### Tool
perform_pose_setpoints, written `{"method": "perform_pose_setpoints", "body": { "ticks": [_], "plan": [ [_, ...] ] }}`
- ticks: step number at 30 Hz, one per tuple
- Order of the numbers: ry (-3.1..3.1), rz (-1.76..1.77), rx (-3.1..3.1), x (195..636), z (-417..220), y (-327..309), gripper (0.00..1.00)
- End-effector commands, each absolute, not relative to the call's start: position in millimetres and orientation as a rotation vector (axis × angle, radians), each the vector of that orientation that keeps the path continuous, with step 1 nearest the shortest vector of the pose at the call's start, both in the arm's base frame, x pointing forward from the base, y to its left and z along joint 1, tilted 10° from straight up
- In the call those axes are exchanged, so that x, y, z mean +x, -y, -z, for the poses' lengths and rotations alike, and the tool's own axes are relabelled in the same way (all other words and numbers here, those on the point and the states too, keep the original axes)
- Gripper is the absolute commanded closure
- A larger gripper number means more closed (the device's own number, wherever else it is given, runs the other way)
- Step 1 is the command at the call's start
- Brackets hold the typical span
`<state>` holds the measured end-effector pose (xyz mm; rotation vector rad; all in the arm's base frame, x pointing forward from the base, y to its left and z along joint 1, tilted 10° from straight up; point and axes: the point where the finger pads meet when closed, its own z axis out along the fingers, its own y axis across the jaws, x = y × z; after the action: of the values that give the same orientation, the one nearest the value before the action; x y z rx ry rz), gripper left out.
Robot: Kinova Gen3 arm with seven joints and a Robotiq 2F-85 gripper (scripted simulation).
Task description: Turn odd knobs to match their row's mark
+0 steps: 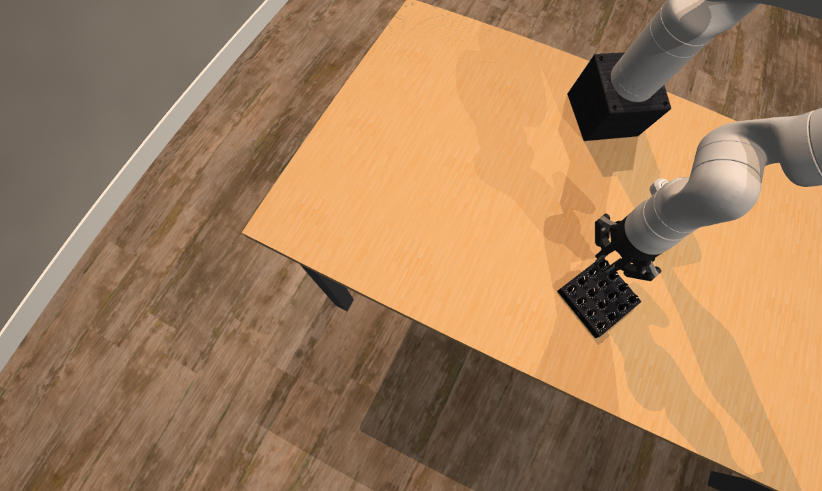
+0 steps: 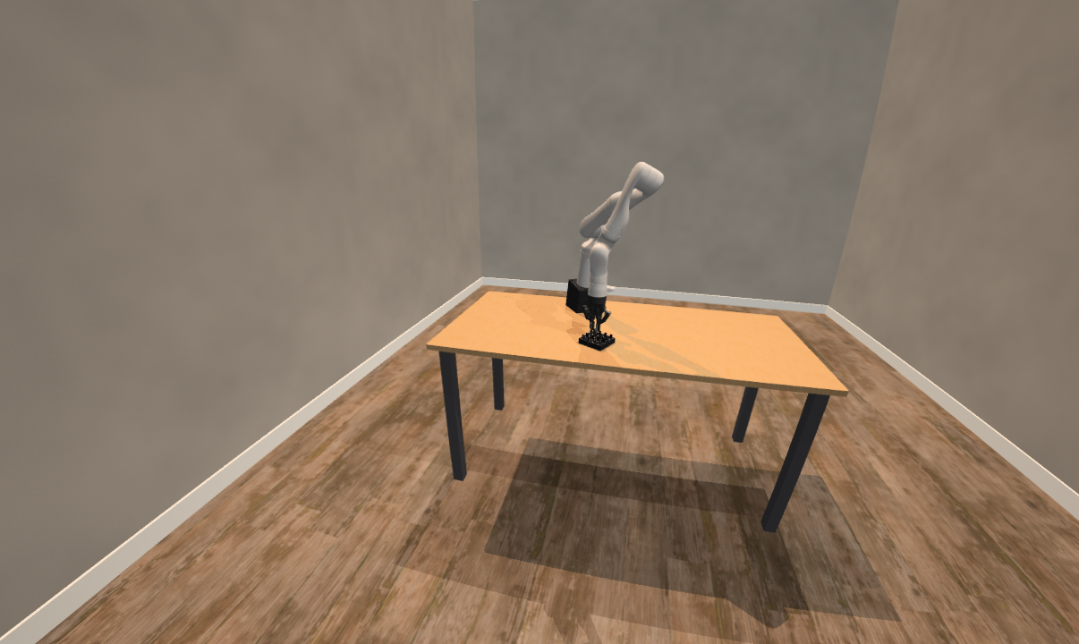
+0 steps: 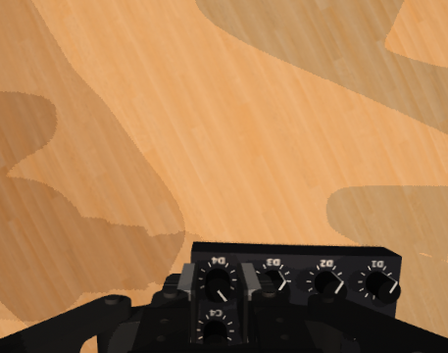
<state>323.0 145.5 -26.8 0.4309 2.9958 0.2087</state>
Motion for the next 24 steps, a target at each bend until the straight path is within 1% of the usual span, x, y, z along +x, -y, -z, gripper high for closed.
{"method": "perform_pose_setpoints", "body": {
  "ticks": [1,24],
  "plan": [
    [-2.995,-0.210,0.431,323,26,-146,0.81],
    [-2.995,-0.210,0.431,319,-7,-142,0.81]
  ]
}}
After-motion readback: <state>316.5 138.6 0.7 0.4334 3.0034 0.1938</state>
